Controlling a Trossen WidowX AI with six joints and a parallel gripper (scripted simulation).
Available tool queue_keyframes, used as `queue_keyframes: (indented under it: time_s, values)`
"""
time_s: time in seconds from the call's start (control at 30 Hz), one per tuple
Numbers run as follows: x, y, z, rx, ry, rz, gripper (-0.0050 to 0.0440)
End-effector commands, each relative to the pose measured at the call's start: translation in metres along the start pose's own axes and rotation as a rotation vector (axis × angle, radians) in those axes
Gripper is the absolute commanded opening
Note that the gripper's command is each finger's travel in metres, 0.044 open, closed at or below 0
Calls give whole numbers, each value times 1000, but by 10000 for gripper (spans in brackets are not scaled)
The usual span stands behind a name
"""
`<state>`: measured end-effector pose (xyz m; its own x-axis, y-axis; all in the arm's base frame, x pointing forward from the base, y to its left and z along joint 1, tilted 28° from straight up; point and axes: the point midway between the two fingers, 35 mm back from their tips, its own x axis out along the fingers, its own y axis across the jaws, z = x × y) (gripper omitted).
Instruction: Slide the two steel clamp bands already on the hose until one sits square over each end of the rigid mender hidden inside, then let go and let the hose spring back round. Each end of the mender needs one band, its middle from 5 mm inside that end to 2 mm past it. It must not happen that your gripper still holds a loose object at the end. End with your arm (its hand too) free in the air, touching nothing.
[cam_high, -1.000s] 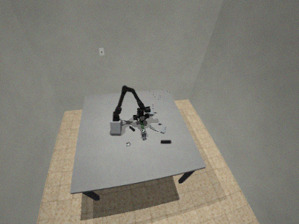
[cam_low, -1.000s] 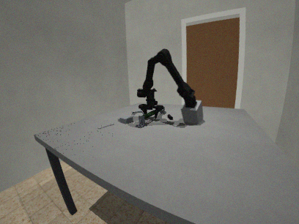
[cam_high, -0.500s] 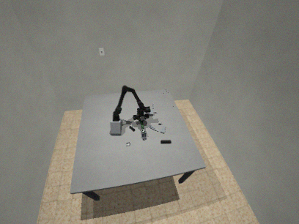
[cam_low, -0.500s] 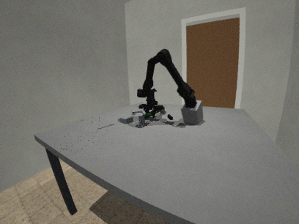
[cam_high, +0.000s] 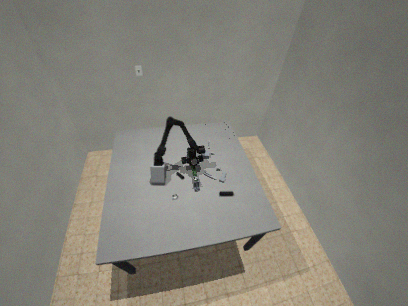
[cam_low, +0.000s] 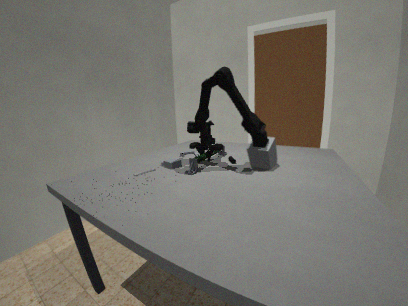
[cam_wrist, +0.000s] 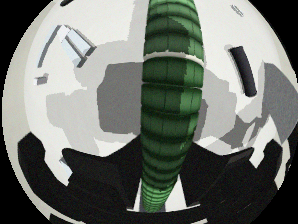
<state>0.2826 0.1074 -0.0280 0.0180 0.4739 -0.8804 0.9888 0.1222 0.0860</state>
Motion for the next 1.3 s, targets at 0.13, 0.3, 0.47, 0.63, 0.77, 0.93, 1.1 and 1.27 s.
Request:
queue_keyframes:
  time_s: [0.13,0.3,0.47,0.63,0.77,0.93,1.1,1.27]
  values:
    - [1,0,1,2,-2,0,70]
    - [1,0,1,2,-2,0,0]
    - [1,0,1,2,-2,0,24]
    - [1,0,1,2,-2,0,144]
    - [1,0,1,2,-2,0,240]
    - [1,0,1,2,-2,0,312]
    - [1,0,1,2,-2,0,432]
    - [-12,4,37,24,-22,3,440]
